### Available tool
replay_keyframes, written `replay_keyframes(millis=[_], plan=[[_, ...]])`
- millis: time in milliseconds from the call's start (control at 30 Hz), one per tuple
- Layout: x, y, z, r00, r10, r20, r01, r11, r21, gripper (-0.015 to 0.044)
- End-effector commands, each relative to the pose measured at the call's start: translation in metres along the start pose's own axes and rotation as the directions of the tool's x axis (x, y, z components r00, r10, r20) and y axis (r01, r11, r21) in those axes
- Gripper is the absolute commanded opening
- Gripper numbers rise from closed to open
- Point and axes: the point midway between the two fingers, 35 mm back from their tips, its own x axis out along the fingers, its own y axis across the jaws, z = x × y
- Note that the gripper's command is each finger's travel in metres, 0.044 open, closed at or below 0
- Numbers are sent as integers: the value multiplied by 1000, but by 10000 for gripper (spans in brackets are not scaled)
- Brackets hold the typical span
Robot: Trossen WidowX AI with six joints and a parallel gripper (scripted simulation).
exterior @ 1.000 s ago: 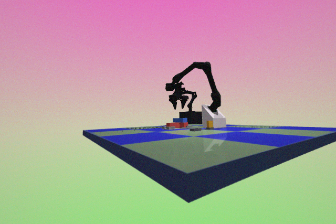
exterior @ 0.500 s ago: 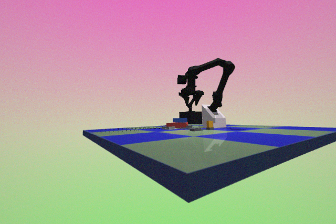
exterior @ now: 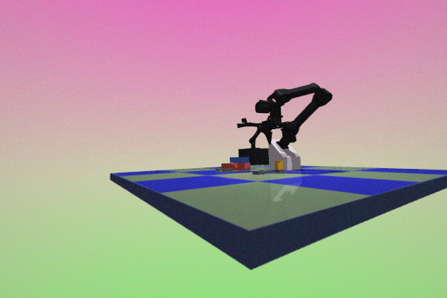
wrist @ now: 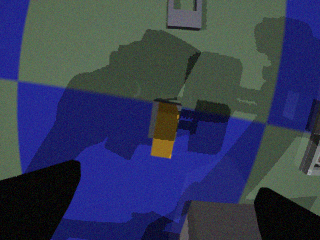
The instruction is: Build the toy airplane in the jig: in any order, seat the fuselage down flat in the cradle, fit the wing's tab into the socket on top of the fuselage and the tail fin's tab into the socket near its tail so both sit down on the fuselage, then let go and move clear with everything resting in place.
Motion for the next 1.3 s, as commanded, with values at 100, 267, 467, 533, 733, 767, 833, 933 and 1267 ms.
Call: replay_keyframes(millis=[100, 267, 467, 533, 733, 767, 833, 933, 1267], plan=[[53, 4, -5, 1000, 12, -8, -12, 1000, 0, 440], [58, 4, -5, 1000, 13, -9, -13, 1000, 0, 440], [70, 5, -6, 1000, 13, -9, -13, 1000, 0, 440], [72, 4, -5, 1000, 13, -9, -13, 1000, 0, 440], [82, 4, -4, 1000, 10, -9, -10, 1000, 0, 440], [83, 4, -4, 1000, 10, -9, -10, 1000, 0, 440], [87, 4, -4, 1000, 10, -9, -10, 1000, 0, 440], [92, 4, -4, 1000, 9, -9, -9, 1000, 0, 440], [107, 4, -5, 1000, 11, -9, -11, 1000, 0, 440]])
